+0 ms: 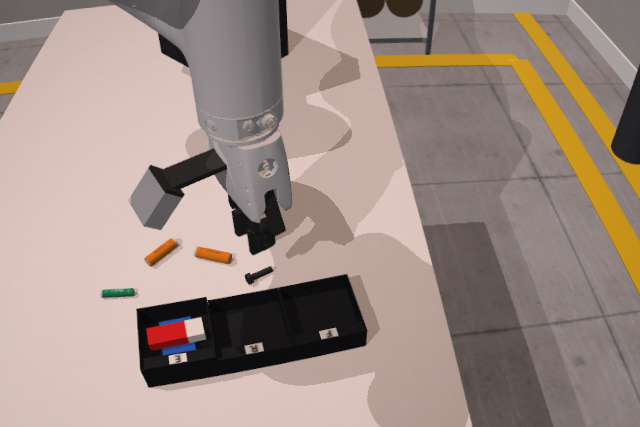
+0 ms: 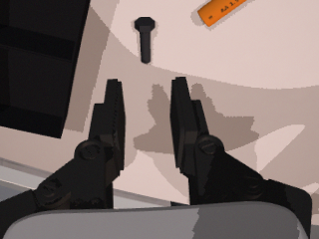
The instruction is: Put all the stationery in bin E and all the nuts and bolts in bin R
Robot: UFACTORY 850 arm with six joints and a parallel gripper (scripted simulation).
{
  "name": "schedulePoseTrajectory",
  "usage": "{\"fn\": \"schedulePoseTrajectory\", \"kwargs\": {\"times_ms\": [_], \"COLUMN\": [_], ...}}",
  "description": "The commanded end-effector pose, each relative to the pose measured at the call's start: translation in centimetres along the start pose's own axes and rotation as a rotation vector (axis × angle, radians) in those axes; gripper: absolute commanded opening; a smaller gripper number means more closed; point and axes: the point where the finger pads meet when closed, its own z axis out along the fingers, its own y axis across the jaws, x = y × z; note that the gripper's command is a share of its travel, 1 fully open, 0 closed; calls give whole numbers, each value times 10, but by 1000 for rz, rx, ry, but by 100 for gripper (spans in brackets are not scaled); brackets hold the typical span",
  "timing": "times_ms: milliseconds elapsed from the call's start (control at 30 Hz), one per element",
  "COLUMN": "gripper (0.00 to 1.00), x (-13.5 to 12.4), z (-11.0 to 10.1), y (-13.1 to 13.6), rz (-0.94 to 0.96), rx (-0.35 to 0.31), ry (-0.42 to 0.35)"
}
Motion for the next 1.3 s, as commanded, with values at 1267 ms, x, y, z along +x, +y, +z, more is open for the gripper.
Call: {"fn": "schedulePoseTrajectory", "kwargs": {"times_ms": [1267], "gripper": [29], "x": [0], "z": [69], "y": [0], "rz": [0], "rx": [1], "ry": [0]}}
